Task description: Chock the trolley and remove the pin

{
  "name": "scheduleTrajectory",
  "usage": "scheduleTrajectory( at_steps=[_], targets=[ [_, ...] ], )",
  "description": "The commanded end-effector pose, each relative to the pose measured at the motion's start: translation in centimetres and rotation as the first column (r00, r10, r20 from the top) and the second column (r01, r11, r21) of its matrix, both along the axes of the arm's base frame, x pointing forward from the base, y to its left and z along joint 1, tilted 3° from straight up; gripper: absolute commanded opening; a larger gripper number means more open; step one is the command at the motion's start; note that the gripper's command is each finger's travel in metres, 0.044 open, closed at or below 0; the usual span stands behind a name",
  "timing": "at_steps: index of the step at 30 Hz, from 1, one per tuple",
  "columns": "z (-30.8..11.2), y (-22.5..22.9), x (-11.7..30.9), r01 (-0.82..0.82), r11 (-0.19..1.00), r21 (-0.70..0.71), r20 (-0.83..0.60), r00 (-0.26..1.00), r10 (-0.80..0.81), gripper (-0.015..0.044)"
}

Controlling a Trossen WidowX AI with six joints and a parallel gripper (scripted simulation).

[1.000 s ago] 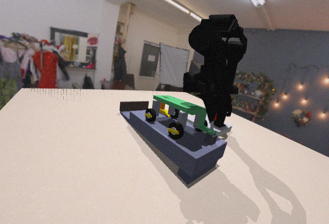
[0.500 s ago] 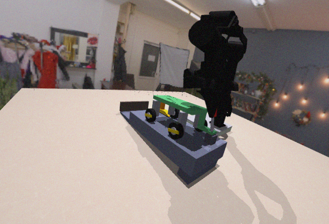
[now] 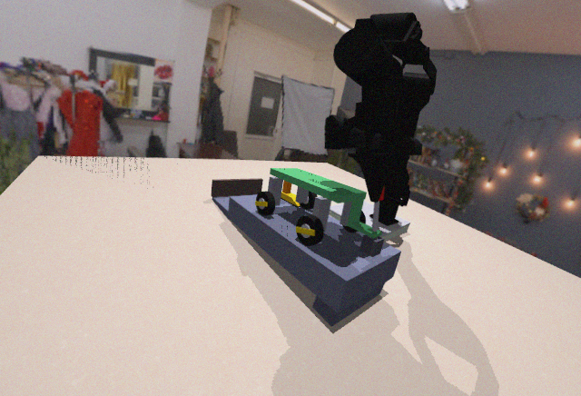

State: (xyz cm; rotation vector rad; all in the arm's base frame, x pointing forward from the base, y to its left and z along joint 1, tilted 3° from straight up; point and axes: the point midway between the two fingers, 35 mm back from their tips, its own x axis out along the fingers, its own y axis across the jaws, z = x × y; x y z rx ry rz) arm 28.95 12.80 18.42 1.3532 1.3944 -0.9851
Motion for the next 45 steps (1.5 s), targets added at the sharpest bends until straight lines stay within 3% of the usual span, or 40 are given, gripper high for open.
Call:
scheduleTrajectory(
  at_steps=[1,31,45],
  targets=[
    [0.5,0.1,0.1,-0.004,1.000,0.008,0.006,1.000,0.004,0.0000],
    [1.5,3.2,-0.2,-0.004,1.000,0.011,0.005,1.000,0.004,0.0000],
    [1.0,3.0,-4.7,-0.004,1.000,0.011,0.002,1.000,0.004,0.0000]
  ],
)
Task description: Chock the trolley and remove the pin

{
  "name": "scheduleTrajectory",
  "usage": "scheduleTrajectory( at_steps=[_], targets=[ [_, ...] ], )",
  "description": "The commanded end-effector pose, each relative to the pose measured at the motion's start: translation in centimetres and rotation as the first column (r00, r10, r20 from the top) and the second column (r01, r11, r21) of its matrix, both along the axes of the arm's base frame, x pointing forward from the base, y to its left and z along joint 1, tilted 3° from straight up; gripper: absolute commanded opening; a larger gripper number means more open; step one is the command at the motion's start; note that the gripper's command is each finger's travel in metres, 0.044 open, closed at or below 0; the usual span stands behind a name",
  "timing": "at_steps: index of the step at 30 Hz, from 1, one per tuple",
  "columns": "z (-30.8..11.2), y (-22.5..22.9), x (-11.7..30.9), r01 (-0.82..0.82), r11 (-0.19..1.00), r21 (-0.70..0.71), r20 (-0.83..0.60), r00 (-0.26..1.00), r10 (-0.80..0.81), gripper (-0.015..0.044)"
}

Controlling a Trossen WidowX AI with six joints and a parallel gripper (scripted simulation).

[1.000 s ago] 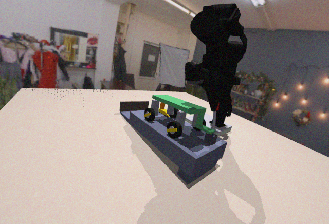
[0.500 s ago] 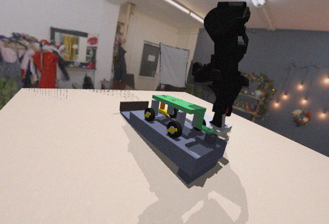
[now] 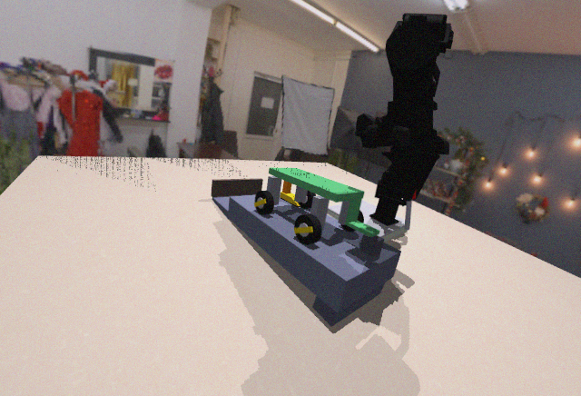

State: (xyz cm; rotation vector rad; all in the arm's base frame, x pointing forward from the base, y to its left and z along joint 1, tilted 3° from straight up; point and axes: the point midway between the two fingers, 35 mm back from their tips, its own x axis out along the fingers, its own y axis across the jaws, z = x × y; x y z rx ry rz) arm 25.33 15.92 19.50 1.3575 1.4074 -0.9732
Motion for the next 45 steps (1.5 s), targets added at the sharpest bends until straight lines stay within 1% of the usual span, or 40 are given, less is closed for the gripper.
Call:
scheduleTrajectory(
  at_steps=[1,12,17,45],
  targets=[
    [-0.1,-0.1,-1.4,0.003,1.000,-0.003,0.002,1.000,-0.003,0.0000],
    [-0.4,-0.3,-4.9,0.003,1.000,-0.003,-0.001,1.000,-0.003,0.0000],
    [-0.4,-0.8,-4.8,0.003,1.000,-0.004,-0.001,1.000,-0.003,0.0000],
    [-1.8,-10.9,-3.3,0.003,1.000,-0.012,0.001,1.000,-0.003,0.0000]
  ],
)
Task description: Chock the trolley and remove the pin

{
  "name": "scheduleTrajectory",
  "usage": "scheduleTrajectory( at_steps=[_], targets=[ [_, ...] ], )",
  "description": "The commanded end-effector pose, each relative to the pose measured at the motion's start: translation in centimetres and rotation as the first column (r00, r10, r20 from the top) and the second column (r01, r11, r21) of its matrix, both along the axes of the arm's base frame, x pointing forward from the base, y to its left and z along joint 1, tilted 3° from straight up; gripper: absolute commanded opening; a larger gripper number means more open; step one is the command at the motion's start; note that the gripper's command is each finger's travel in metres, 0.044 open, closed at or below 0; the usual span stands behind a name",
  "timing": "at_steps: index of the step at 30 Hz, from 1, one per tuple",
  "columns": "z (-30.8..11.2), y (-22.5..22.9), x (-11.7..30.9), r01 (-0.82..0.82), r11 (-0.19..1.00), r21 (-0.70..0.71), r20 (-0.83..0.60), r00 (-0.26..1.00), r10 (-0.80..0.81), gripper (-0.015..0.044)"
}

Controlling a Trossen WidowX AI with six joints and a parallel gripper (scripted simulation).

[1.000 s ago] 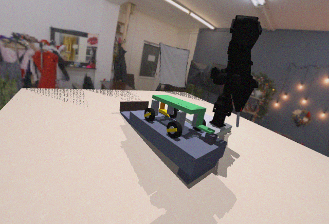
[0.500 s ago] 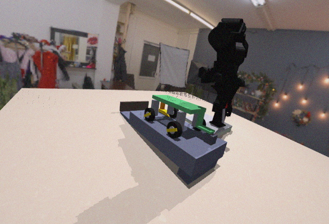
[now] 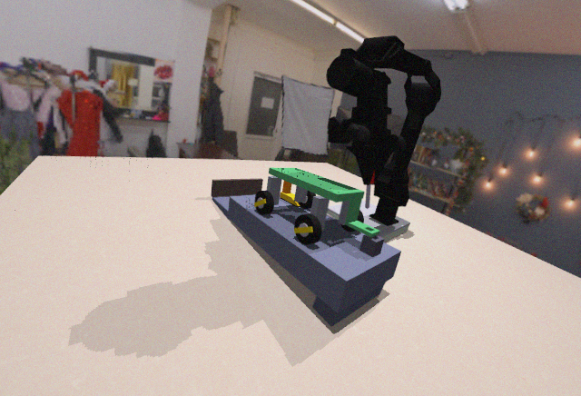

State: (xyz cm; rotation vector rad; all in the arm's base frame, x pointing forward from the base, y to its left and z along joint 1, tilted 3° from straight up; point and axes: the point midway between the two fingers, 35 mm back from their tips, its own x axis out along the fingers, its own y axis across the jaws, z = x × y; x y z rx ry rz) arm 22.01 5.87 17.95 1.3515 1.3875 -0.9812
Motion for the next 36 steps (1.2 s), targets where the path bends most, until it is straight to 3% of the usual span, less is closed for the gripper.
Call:
scheduleTrajectory(
  at_steps=[1,36],
  targets=[
    [-0.2,-1.3,0.0,-0.003,1.000,0.005,-0.006,1.000,0.003,0.0000],
    [-2.0,-14.0,0.4,-0.003,1.000,-0.006,-0.006,1.000,0.003,0.0000]
  ],
)
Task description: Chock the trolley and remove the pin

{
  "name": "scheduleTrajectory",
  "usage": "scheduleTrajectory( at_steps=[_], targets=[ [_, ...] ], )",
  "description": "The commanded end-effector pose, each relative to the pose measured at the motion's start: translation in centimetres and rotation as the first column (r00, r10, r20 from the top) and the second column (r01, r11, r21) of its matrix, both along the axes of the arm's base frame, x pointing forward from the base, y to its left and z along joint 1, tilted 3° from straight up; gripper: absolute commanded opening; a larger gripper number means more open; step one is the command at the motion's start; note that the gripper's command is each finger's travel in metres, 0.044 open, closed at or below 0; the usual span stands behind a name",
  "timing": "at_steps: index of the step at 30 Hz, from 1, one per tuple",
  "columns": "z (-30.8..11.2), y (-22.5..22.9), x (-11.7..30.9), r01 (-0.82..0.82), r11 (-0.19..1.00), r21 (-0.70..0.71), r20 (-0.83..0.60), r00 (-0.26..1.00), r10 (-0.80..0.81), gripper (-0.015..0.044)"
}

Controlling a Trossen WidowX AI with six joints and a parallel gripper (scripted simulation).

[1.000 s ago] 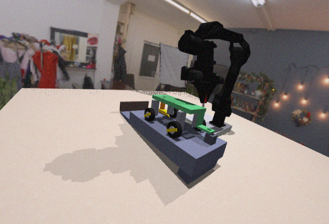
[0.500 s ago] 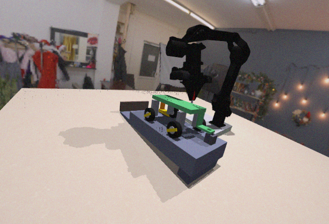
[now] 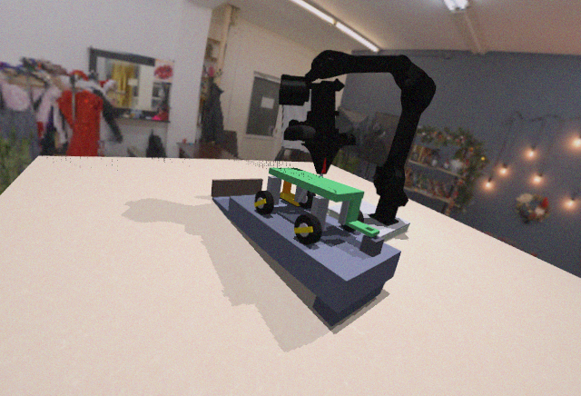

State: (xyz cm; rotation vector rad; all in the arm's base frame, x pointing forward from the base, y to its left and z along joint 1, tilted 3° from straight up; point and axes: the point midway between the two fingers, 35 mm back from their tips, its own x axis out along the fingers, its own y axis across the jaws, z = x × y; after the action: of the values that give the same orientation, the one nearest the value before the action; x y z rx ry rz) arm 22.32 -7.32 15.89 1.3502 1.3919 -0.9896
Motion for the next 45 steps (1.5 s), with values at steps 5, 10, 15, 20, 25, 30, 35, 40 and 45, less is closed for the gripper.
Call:
scheduleTrajectory(
  at_steps=[5,10,15,20,25,30,35,40,45],
  targets=[
    [0.05,-0.77,0.05,0.034,0.999,-0.011,-0.004,0.999,-0.034,0.0000],
    [0.05,-0.67,0.00,0.183,0.983,-0.032,-0.024,0.983,-0.184,0.0000],
    [0.06,-0.58,-0.05,0.331,0.942,-0.054,-0.036,0.942,-0.333,0.0000],
    [0.07,-0.49,-0.10,0.472,0.879,-0.072,-0.042,0.879,-0.476,0.0000],
    [0.09,-0.41,-0.14,0.603,0.793,-0.087,-0.042,0.793,-0.607,0.0000],
    [0.11,-0.33,-0.18,0.715,0.692,-0.095,-0.039,0.692,-0.720,0.0000],
    [0.09,-0.23,-0.16,0.804,0.582,-0.121,-0.046,0.581,-0.813,0.0000],
    [0.08,-0.13,-0.14,0.879,0.455,-0.145,-0.046,0.454,-0.890,0.0000],
    [0.08,-0.03,-0.11,0.934,0.318,-0.164,-0.039,0.316,-0.948,0.0000]
  ],
)
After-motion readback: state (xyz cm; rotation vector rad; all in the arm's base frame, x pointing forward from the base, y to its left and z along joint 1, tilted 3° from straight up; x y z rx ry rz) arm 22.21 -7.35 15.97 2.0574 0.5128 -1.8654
